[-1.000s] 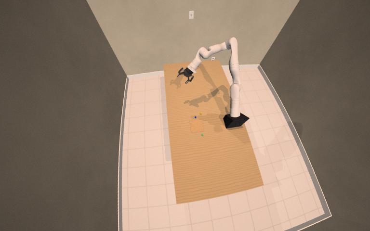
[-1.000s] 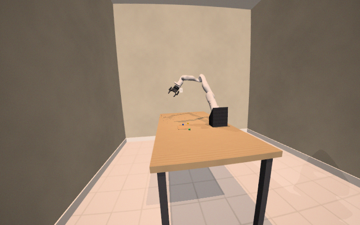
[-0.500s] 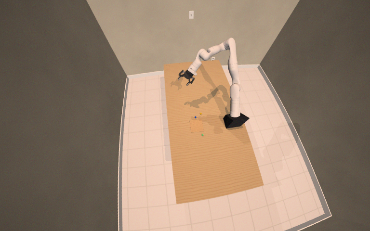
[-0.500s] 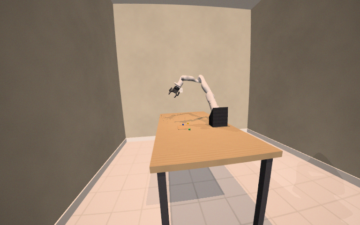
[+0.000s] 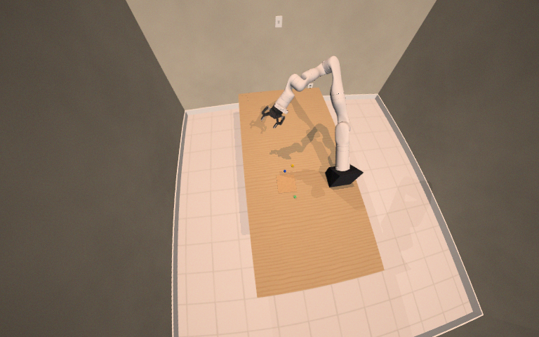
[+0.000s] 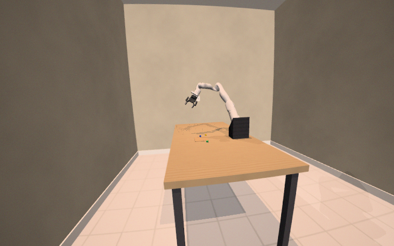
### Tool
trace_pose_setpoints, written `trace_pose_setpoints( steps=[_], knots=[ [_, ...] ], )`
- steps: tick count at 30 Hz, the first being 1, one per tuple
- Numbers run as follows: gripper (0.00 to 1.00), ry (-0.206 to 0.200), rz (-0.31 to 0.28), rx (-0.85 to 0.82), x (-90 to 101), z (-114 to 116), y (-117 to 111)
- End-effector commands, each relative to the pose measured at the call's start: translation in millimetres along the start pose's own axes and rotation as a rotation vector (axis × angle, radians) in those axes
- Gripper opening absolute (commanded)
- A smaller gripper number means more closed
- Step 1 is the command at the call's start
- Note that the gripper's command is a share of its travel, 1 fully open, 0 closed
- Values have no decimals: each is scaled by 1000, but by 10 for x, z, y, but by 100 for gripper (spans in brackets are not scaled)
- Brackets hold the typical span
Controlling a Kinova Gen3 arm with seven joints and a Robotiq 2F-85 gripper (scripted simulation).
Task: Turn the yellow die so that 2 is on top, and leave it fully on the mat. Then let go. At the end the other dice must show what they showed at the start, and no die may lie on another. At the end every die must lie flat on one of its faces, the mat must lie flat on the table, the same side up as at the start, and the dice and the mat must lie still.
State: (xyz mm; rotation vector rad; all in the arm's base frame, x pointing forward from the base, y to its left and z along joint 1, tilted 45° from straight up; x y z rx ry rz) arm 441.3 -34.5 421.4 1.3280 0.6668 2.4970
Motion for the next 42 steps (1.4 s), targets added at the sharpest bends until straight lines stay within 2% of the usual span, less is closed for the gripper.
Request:
trace_pose_setpoints(
  steps=[1, 12, 13, 22, 25, 26, 28, 29, 32, 33, 34, 36, 39, 42],
  knots=[
    [100, -44, -14, 22, -105, -130, -107],
    [100, -44, -14, 22, -105, -130, -107],
    [100, -89, -27, 45, -202, -264, -210],
    [100, -89, -27, 45, -202, -264, -210],
    [100, -218, -64, 109, -455, -674, -454],
    [100, -218, -64, 109, -455, -674, -454],
    [100, -296, -87, 148, -589, -939, -570],
    [100, -296, -87, 148, -589, -939, -570],
    [100, -399, -117, 198, -737, -1302, -689],
    [100, -399, -117, 198, -737, -1302, -689],
    [100, -429, -126, 213, -774, -1411, -717],
    [100, -429, -126, 213, -774, -1411, -717],
    [100, -507, -148, 251, -855, -1692, -776],
    [100, -564, -164, 280, -902, -1901, -809]
  ],
)
Point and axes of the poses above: the point where the finger pads meet when closed, its own x axis back along the fingers, its own z axis across the jaws, y = z × x, the point moved 9 cm from there along x, back along the fingers, and after that the axes turned 15 degrees about x, right-handed, at the moved point
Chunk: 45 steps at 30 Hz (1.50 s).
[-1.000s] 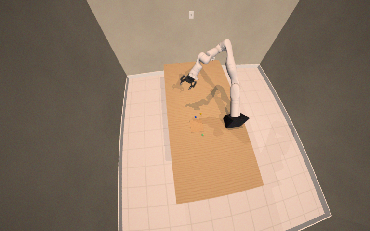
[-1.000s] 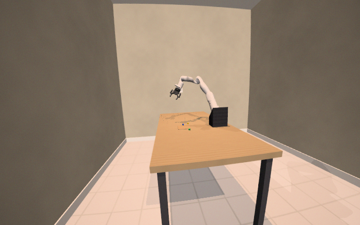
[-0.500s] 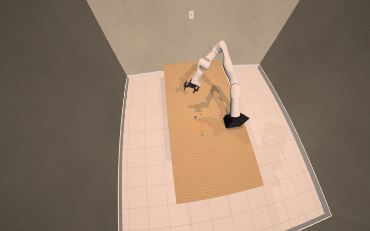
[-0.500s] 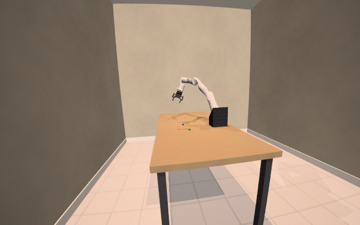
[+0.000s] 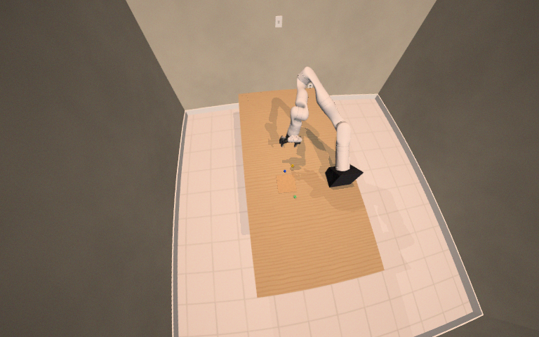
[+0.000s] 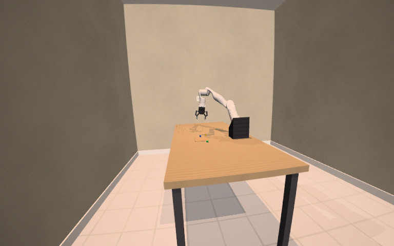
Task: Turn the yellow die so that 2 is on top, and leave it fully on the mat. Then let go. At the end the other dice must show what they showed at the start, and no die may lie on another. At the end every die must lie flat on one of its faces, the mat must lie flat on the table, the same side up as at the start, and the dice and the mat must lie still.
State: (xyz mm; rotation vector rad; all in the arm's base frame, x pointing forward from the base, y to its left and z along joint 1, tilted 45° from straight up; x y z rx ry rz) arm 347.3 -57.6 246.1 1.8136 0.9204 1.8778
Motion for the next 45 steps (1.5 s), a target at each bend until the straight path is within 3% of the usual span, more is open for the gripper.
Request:
trace_pose_setpoints(
  steps=[1, 5, 9, 45],
  knots=[
    [100, -67, -8, 51, -160, -156, -214],
    [100, -106, -19, 71, -242, -263, -269],
    [100, -120, -22, 78, -271, -302, -288],
    [100, -121, -23, 79, -273, -305, -290]
  ],
)
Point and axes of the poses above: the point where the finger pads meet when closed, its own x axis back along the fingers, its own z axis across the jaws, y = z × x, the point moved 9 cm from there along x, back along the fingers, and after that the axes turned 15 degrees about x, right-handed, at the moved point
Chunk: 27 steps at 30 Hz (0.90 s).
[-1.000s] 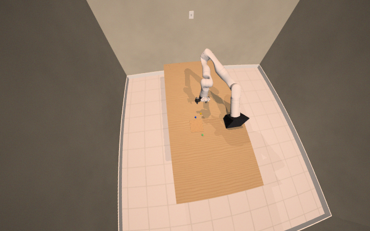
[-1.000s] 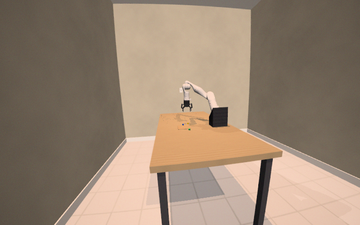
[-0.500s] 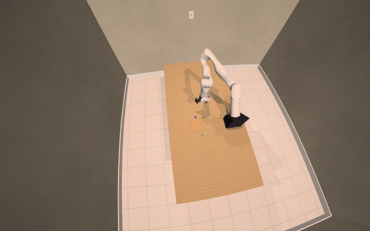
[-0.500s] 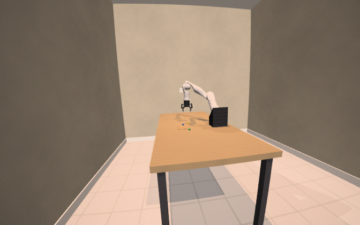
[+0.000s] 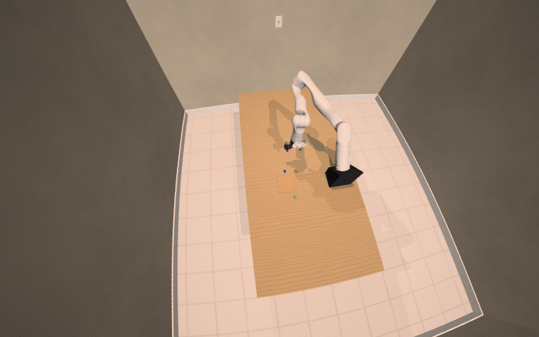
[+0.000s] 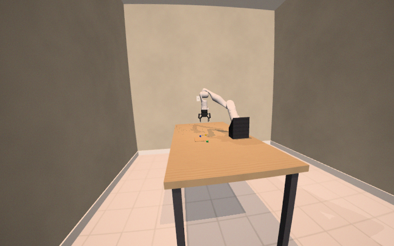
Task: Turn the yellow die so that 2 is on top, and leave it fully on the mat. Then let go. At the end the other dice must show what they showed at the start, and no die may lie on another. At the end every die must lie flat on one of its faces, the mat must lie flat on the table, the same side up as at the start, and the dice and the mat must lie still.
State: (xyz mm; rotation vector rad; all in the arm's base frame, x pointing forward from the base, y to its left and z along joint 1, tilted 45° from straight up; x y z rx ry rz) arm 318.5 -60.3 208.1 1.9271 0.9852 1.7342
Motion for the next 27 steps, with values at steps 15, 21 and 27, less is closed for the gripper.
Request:
trace_pose_setpoints(
  steps=[15, 21, 27],
  knots=[
    [100, -12, -3, -3, -8, -33, -6],
    [100, -12, -3, -3, -15, -34, -6],
    [100, -12, -3, -3, -98, -40, -5]
  ],
)
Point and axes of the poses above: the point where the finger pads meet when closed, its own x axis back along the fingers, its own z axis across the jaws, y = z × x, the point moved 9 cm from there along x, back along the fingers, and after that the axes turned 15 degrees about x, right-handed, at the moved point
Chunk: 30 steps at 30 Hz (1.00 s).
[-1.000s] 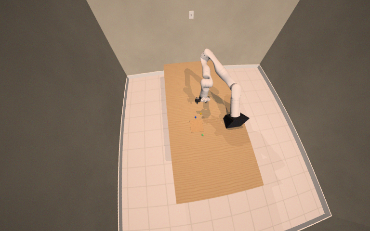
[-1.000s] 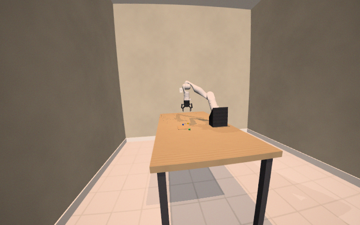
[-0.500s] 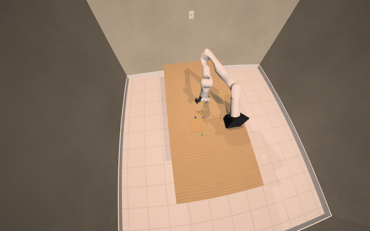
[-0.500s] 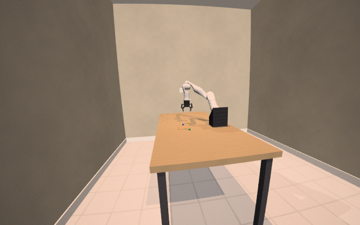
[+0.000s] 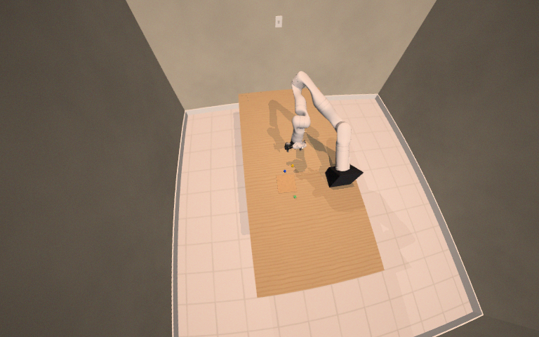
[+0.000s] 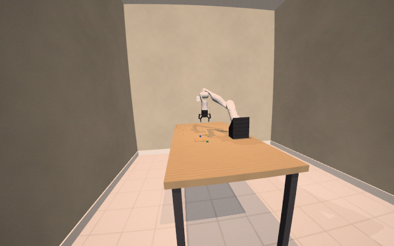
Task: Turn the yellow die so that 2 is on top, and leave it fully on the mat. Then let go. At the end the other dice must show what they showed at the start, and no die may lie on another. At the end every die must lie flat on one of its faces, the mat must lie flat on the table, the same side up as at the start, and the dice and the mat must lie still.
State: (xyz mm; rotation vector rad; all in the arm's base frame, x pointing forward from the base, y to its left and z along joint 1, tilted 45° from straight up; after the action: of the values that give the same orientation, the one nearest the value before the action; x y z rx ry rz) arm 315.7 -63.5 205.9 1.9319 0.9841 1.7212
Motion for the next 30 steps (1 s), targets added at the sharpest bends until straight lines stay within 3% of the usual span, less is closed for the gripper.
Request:
trace_pose_setpoints(
  steps=[1, 7, 22, 30],
  knots=[
    [100, -2, 0, -4, -84, -12, -4],
    [100, -2, 0, -4, -215, -20, -3],
    [100, -2, 0, -4, -879, -59, 3],
    [100, -2, 0, -4, -1046, -69, 5]
  ],
)
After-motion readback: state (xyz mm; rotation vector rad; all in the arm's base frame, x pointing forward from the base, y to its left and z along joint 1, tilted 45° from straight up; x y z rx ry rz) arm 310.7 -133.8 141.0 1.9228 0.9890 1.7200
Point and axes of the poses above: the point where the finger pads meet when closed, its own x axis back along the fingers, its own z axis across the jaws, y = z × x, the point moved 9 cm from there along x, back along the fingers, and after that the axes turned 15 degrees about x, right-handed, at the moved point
